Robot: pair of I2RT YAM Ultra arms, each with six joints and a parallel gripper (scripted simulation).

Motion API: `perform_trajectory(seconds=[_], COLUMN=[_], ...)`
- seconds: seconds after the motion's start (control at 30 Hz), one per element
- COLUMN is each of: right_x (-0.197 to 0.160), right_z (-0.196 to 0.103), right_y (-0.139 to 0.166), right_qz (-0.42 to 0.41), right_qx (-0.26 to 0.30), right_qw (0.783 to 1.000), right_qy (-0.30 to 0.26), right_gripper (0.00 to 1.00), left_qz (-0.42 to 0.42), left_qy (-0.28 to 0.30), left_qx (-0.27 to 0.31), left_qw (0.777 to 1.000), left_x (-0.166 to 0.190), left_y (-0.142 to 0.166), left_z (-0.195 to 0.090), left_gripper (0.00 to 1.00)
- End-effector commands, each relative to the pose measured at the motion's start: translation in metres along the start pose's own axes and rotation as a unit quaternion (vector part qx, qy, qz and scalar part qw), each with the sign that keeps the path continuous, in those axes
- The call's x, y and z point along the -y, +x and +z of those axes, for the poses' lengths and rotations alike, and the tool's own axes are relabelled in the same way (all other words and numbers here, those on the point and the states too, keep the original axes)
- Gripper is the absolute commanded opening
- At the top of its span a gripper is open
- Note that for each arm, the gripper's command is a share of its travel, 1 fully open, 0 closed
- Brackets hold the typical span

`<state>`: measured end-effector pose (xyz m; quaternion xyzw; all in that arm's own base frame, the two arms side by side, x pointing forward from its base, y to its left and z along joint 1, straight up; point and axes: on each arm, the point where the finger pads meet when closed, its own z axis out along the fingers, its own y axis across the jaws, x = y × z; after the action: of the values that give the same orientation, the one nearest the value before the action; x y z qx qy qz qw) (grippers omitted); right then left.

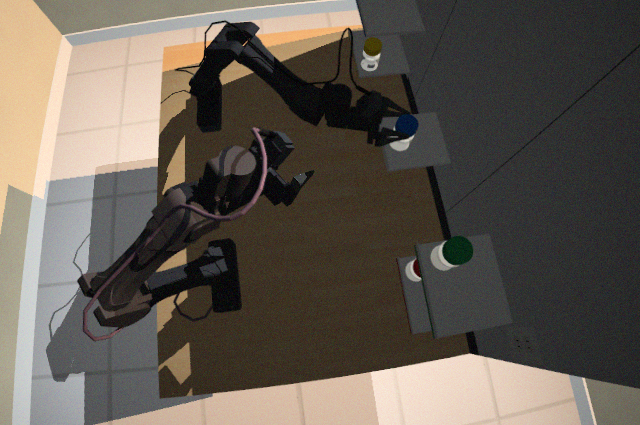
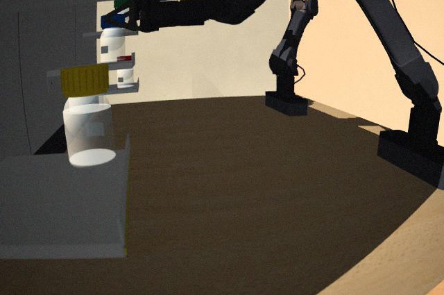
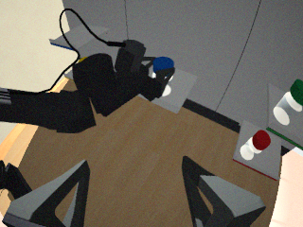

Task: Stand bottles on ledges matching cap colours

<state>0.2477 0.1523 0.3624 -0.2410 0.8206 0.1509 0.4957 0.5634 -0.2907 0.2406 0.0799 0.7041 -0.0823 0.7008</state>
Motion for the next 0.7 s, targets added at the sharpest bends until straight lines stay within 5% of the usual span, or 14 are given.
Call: perform_trajectory(seconds=[0.0, 0.43, 0.57, 0.6, 0.67], right_x=[-0.0012, -0.0012, -0.0012, -0.0012, -0.0012], right_z=[-0.0102, -0.0102, -0.0102, -0.0102, -0.0102], right_y=[-0.0123, -0.0123, -0.0123, -0.0123, -0.0123], right_qz=[-0.001, -0.001, -0.001, -0.001, -0.001], right_qx=[0.022, 0.022, 0.022, 0.022, 0.022], right_qw=[1.0, 1.0, 1.0, 1.0, 1.0], right_qy=[0.001, 0.001, 0.001, 0.001, 0.001], right_gripper=[0.87, 0.87, 0.87, 0.87, 0.87], left_qz=[-0.001, -0.001, -0.002, -0.002, -0.002], left_qy=[0.0, 0.0, 0.0, 0.0, 0.0], left_qx=[0.011, 0.011, 0.013, 0.013, 0.013], left_qw=[1.0, 1.0, 1.0, 1.0, 1.0], left_x=[0.0002, -0.0003, -0.0005, -0.0005, -0.0005], left_y=[-0.0127, -0.0127, -0.016, -0.016, -0.016], left_z=[0.0009, 0.0006, -0.0007, -0.0007, -0.0007], left_gripper=[0.64, 0.51, 0.06, 0.17, 0.17])
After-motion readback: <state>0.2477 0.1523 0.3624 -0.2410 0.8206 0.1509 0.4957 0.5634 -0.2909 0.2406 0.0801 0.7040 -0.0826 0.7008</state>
